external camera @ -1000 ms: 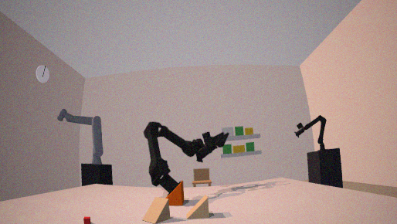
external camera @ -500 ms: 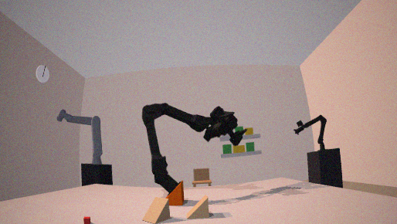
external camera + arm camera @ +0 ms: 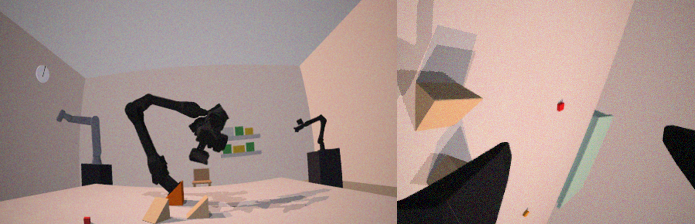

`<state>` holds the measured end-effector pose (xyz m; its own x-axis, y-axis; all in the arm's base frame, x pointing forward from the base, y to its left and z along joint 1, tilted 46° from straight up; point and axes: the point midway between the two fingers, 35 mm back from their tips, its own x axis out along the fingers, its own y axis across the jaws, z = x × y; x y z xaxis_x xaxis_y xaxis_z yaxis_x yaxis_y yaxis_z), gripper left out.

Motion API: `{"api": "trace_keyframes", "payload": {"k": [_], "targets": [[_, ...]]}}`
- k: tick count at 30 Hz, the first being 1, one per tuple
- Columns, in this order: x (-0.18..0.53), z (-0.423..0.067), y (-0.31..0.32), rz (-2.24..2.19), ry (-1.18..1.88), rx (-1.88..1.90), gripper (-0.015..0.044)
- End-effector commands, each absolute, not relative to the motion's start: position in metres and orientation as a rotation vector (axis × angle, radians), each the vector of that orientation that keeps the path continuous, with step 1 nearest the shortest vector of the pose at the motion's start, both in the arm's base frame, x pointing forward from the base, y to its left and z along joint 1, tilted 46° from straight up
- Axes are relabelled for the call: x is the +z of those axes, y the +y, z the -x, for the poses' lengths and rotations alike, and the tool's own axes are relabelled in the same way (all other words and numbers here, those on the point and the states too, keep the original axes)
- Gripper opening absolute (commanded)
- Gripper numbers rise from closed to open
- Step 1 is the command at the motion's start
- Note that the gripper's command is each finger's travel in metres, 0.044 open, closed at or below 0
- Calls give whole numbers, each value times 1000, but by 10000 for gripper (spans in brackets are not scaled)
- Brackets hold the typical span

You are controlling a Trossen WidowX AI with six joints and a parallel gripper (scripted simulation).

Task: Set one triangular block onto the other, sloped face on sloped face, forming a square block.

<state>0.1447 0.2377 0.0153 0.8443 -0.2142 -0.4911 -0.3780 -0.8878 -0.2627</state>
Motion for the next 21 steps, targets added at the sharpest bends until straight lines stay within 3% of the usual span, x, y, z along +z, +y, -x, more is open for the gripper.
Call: {"api": "trace_keyframes", "payload": {"k": [1,8,21], "targets": [[27,-173,168,2913,794,842,440],[50,-181,81,3010,1285,1318,440],[47,-183,77,3006,1286,1333,440]]}}
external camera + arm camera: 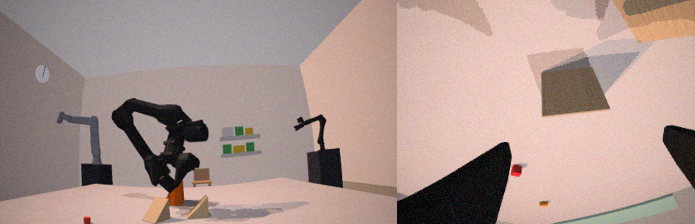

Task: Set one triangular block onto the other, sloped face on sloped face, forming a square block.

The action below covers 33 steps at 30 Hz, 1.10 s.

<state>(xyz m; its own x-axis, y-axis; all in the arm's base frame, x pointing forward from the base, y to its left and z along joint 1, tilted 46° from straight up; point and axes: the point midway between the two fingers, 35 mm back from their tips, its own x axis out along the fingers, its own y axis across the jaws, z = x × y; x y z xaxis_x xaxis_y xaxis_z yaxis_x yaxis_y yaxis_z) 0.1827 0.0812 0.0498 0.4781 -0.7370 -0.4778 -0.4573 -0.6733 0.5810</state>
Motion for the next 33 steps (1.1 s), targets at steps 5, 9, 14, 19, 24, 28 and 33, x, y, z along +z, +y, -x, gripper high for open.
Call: {"api": "trace_keyframes", "payload": {"k": [5,9,14,19,24,28,33], "targets": [[42,-187,73,-2346,-996,-1049,440],[38,-191,69,-2347,-991,-1055,440],[33,-195,65,-2349,-986,-1062,440],[28,-199,59,-2349,-984,-1070,440],[23,-202,54,-2349,-982,-1077,440],[20,-205,50,-2350,-980,-1078,440],[16,-209,44,-2352,-979,-1075,440]]}}
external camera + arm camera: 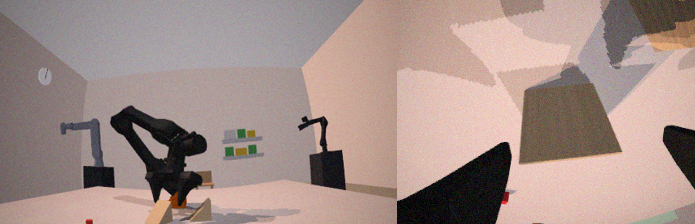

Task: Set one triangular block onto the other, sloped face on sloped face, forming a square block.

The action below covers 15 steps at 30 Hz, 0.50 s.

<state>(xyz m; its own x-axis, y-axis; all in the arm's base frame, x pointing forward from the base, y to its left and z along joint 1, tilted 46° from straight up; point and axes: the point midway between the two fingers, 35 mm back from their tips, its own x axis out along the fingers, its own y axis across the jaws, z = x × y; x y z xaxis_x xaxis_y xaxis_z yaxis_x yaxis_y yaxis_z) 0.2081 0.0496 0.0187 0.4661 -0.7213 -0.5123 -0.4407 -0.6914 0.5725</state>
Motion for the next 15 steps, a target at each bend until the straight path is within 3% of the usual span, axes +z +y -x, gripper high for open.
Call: {"api": "trace_keyframes", "payload": {"k": [1,15], "targets": [[15,-210,42,-2352,-979,-1074,440],[7,-220,24,-2351,-986,-1054,440]]}}
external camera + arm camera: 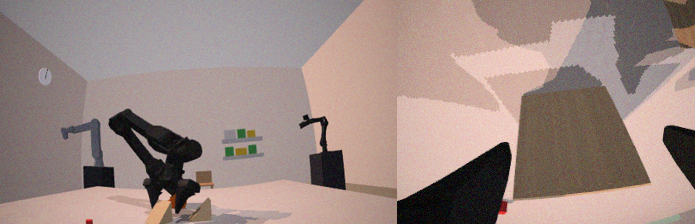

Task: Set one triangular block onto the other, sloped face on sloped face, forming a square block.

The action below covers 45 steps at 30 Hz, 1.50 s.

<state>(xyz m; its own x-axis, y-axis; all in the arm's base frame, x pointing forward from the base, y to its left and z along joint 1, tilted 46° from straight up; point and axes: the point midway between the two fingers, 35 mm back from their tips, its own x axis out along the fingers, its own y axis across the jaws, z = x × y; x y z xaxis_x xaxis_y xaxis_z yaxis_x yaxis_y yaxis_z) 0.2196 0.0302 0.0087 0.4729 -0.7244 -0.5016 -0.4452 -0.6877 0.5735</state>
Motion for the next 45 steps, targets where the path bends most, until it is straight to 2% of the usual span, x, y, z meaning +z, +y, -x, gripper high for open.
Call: {"api": "trace_keyframes", "payload": {"k": [1,14,22,28,35,45], "targets": [[6,-221,22,-2351,-988,-1052,440],[3,-227,5,-2342,-1008,-1025,440],[3,-227,5,-2342,-1008,-1025,230],[3,-227,5,-2342,-1008,-1025,190],[5,-227,8,-2346,-1009,-1027,6],[6,-228,8,-2329,-1023,-1080,0]]}}
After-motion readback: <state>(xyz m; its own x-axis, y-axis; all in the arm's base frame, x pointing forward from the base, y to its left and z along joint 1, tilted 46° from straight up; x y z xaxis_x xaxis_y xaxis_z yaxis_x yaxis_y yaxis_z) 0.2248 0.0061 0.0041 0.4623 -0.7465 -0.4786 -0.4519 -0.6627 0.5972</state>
